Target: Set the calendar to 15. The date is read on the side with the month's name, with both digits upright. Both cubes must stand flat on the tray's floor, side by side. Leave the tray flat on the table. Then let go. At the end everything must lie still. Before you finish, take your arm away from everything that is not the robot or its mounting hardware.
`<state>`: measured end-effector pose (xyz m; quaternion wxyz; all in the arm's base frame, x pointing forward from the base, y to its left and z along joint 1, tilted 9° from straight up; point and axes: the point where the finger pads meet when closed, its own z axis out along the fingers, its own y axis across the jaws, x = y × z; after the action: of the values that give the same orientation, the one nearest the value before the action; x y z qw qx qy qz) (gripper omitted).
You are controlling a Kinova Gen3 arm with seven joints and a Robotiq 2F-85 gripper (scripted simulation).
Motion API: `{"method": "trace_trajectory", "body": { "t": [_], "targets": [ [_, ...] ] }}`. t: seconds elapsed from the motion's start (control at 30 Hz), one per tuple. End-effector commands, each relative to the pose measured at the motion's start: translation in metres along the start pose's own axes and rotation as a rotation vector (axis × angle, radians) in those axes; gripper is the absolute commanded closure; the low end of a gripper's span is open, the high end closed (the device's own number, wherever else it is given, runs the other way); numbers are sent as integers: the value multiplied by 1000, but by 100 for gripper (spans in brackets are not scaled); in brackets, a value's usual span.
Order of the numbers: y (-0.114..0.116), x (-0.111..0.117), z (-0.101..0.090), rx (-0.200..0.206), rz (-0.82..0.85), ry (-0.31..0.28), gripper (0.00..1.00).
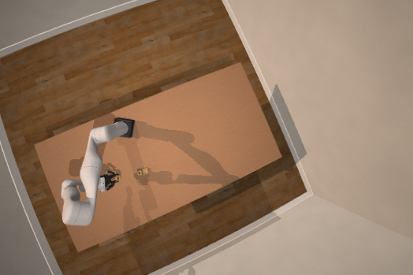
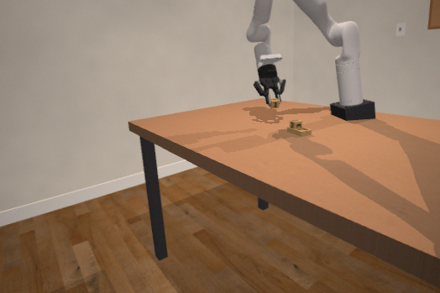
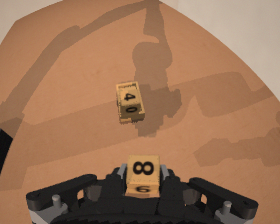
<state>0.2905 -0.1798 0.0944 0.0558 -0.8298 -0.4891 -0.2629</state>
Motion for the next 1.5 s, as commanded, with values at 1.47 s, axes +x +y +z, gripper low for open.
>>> {"method": "trace_trajectory", "body": {
  "t": [1.47],
  "targets": [
    [0,-7,1,-4,7,247,72]
  ]
}}
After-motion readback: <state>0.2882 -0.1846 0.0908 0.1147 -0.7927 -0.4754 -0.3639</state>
